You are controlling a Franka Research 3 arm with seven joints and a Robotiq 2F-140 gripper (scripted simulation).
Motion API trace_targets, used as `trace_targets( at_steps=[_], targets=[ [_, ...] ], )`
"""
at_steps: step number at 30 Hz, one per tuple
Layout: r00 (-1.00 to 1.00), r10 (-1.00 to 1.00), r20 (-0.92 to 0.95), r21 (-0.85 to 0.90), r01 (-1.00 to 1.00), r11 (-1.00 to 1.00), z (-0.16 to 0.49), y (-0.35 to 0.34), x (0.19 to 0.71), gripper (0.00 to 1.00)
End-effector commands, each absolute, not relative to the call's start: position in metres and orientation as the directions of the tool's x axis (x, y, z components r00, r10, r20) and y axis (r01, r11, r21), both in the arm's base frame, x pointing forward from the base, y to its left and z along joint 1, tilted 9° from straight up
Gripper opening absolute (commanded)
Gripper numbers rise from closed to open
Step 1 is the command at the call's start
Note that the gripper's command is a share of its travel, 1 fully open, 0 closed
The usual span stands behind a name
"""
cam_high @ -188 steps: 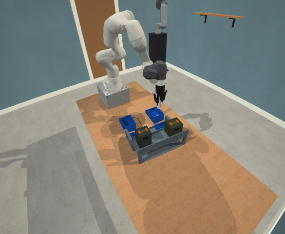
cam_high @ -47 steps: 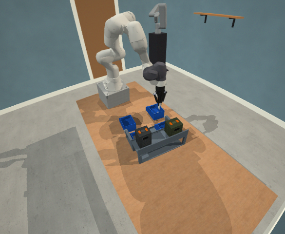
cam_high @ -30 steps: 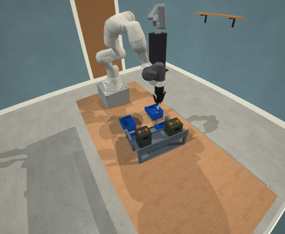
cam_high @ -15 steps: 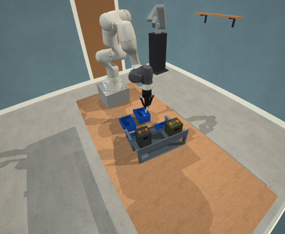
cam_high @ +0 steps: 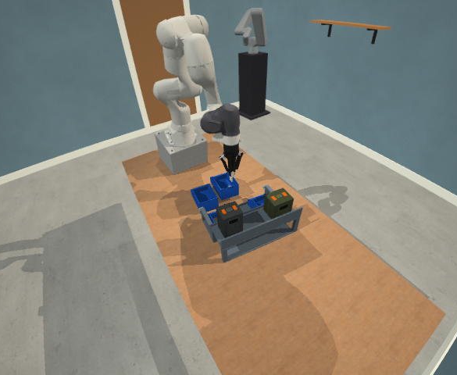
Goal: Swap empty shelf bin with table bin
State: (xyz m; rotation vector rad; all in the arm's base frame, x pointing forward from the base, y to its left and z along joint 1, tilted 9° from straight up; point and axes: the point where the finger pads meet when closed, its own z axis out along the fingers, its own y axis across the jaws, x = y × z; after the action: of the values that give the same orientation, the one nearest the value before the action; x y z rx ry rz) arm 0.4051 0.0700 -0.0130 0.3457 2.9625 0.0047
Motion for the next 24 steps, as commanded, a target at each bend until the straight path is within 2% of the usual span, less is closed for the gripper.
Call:
trace_targets(
  at_steps=[1,7,16,24],
  targets=[
    [-0.967,0.199,-0.157,0.025,0.198,0.98,-0.011,0.071,0.407,0.0],
    [-0.967,0.199,-0.157,0.025,0.198,0.98,-0.011,0.071,0.409,0.0],
    [-0.967,0.199,-0.157,0.025,0.198,0.98,-0.005,0.065,0.445,0.0],
    [-0.967,0.199,-0.157,0.025,0.198,0.98,-0.005,0.064,0.447,0.0]
  ],
)
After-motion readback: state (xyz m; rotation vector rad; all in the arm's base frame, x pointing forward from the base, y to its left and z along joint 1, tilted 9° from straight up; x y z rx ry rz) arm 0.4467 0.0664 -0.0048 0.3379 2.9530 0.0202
